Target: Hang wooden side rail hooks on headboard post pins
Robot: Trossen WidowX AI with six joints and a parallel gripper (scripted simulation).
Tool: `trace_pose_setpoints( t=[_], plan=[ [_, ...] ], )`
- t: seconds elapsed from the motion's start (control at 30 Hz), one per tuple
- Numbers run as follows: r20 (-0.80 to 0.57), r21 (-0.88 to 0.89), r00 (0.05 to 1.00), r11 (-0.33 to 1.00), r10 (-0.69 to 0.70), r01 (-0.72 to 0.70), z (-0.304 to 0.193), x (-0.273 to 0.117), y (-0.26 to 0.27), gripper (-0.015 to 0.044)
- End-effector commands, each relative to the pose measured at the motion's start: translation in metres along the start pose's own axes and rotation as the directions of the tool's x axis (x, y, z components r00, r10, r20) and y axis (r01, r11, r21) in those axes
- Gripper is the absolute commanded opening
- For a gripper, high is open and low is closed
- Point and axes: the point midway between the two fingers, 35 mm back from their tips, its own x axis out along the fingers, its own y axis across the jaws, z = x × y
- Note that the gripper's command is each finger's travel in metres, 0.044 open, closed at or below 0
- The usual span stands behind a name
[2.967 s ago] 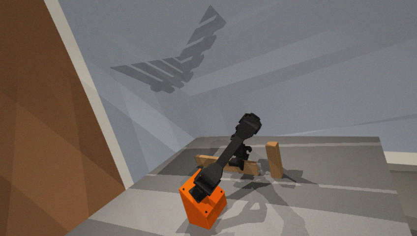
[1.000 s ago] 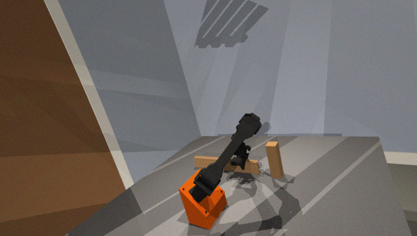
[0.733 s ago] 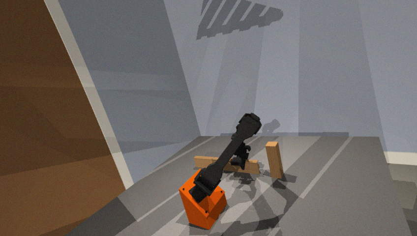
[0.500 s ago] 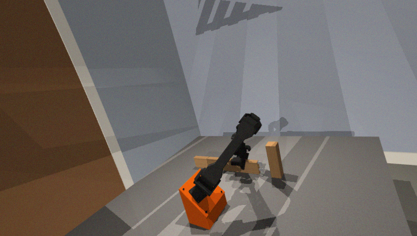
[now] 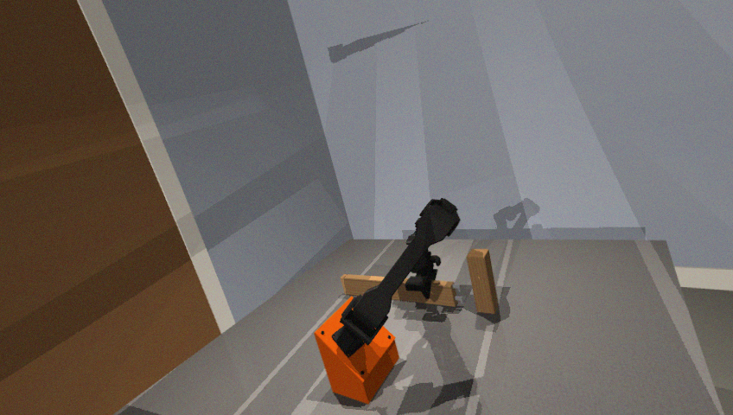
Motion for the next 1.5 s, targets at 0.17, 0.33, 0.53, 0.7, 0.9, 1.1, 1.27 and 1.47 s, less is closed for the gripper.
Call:
trace_pose_setpoints(
  t=[0.17,0.33,0.53,0.7,0.9,1.1,1.27,1.47],
  plan=[
    [0.000,-0.014,1.000,1.000,-0.007,0.007,0.0015,-0.0058,-0.0013,0.0000],
    [0.000,-0.014,1.000,1.000,-0.007,0.007,0.0015,-0.0066,-0.0013,0.0000],
    [0.000,-0.014,1.000,1.000,-0.007,0.007,0.0015,-0.0076,-0.0013,0.0000],
    [0.000,-0.014,1.000,1.000,-0.007,0.007,0.0015,-0.0085,-0.0013,0.0000],
    [0.000,-0.014,1.000,1.000,-0.007,0.007,0.0015,-0.0095,-0.0013,0.0000],
    [0.000,-0.014,1.000,1.000,-0.007,0.007,0.0015,-0.0105,-0.0013,0.0000],
    [0.000,-0.014,1.000,1.000,-0.007,0.007,0.0015,-0.0113,-0.0012,0.0000],
    [0.000,-0.014,1.000,1.000,-0.007,0.007,0.0016,-0.0123,-0.0012,0.0000]
  ],
)
